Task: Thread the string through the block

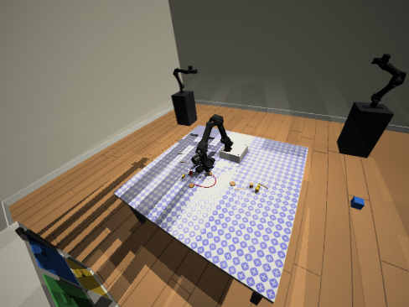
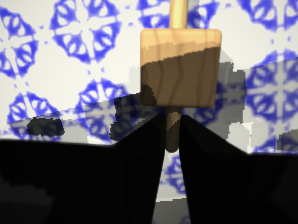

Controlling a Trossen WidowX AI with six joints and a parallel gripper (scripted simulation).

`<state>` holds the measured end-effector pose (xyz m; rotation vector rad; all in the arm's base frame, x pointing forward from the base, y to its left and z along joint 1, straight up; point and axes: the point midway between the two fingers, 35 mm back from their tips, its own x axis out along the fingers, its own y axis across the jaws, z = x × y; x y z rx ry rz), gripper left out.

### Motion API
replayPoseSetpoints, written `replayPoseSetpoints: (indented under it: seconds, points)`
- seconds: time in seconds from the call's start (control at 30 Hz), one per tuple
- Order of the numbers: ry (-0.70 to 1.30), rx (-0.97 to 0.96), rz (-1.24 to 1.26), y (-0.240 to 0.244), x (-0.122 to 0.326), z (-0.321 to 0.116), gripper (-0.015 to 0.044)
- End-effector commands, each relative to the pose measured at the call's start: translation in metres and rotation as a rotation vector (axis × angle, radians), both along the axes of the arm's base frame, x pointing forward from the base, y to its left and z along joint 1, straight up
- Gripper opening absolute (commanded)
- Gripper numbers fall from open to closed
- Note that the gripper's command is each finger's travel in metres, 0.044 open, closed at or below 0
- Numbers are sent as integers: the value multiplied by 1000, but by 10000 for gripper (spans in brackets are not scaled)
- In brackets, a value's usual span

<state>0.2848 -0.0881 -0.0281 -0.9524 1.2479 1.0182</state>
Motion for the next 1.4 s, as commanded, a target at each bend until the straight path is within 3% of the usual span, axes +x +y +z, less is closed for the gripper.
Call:
replayPoseSetpoints:
  seconds: [0.0,1.37]
  points:
    - [-2,4,4,0,1,1,0]
    - [21,8,3,-38,-7,2,0]
